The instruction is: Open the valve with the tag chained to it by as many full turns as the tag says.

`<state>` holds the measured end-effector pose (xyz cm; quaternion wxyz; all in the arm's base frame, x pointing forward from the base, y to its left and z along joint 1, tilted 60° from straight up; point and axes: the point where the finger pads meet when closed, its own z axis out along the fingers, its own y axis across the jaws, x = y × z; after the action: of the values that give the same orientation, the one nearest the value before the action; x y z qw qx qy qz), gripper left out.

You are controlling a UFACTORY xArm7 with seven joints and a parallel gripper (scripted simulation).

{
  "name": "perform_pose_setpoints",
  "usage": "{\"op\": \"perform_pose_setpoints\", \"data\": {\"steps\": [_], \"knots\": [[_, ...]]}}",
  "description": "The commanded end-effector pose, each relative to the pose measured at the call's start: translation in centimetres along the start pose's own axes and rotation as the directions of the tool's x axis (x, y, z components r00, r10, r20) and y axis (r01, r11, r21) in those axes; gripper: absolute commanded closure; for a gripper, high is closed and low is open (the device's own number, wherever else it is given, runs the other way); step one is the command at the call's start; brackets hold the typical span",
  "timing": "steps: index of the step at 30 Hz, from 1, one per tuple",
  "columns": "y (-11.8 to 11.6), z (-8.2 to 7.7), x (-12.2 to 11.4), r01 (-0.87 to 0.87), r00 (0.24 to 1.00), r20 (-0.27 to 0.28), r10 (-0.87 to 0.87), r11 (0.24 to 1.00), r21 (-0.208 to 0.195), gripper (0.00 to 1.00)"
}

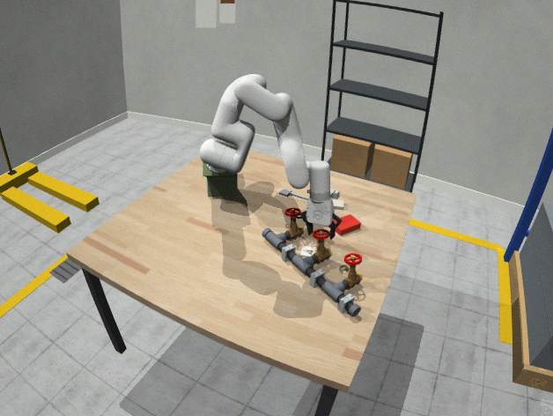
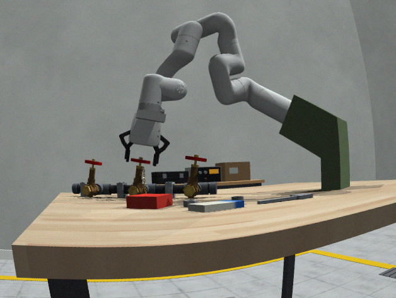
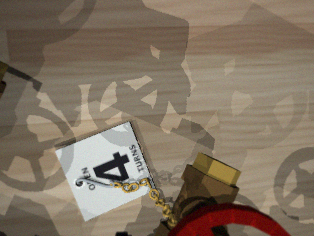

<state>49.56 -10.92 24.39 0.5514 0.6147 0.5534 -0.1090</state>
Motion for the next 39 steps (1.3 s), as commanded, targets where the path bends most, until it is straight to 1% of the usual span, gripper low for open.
{"op": "perform_pose_setpoints", "data": {"steps": [1,19,26,29,33,35,37,39], "knots": [[0.27,-0.07,-0.22,-0.005,1.000,0.001,0.005,1.000,-0.004,0.00],[0.27,-0.07,-0.22,-0.006,1.000,0.001,0.006,1.000,-0.004,0.00],[0.27,-0.07,-0.22,-0.049,0.999,0.001,0.049,0.999,-0.004,0.00],[0.27,-0.07,-0.22,-0.121,0.993,0.001,0.121,0.993,-0.004,0.00],[0.27,-0.07,-0.22,-0.283,0.959,0.000,0.283,0.959,-0.004,0.00],[0.27,-0.06,-0.22,-0.389,0.921,0.000,0.389,0.921,-0.004,0.00],[0.27,-0.06,-0.22,-0.497,0.868,-0.001,0.497,0.868,-0.004,0.00],[0.27,-0.06,-0.22,-0.574,0.819,-0.002,0.574,0.819,-0.003,0.00]]}}
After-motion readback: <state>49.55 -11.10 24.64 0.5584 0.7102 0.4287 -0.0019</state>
